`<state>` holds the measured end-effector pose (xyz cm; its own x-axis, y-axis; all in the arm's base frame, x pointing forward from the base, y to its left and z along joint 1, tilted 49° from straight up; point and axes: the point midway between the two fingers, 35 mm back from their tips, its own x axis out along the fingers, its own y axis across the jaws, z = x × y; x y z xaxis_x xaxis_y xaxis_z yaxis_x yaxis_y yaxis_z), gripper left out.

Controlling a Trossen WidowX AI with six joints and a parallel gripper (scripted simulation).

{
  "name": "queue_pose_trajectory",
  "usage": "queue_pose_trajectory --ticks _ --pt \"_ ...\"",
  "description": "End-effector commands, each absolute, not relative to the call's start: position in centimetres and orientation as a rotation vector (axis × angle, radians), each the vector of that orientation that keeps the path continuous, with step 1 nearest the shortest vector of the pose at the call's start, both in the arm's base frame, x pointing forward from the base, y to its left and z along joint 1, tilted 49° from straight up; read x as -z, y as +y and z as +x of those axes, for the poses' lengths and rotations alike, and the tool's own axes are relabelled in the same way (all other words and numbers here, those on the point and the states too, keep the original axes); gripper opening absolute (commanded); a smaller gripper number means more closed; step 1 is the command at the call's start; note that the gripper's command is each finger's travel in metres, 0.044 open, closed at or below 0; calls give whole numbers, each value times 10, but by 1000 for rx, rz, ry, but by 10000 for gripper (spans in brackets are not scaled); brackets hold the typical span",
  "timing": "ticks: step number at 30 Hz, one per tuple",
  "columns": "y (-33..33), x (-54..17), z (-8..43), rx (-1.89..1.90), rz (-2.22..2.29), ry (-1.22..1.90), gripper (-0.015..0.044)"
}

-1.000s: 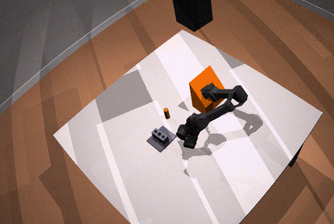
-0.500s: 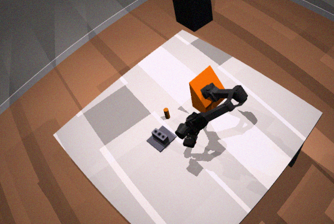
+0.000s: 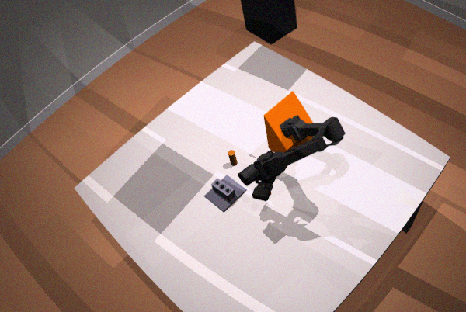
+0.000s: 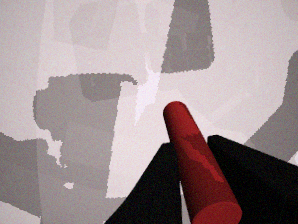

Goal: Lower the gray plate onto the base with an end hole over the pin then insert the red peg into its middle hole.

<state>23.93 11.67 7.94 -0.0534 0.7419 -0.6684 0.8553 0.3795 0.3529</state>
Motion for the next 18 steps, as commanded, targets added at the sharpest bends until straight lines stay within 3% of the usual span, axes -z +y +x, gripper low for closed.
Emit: queue_pose_trajectory --ticks 1,18 --pt "105 -89 242 169 1386 1815 0" --pt "90 -84 261 167 1383 1813 0"
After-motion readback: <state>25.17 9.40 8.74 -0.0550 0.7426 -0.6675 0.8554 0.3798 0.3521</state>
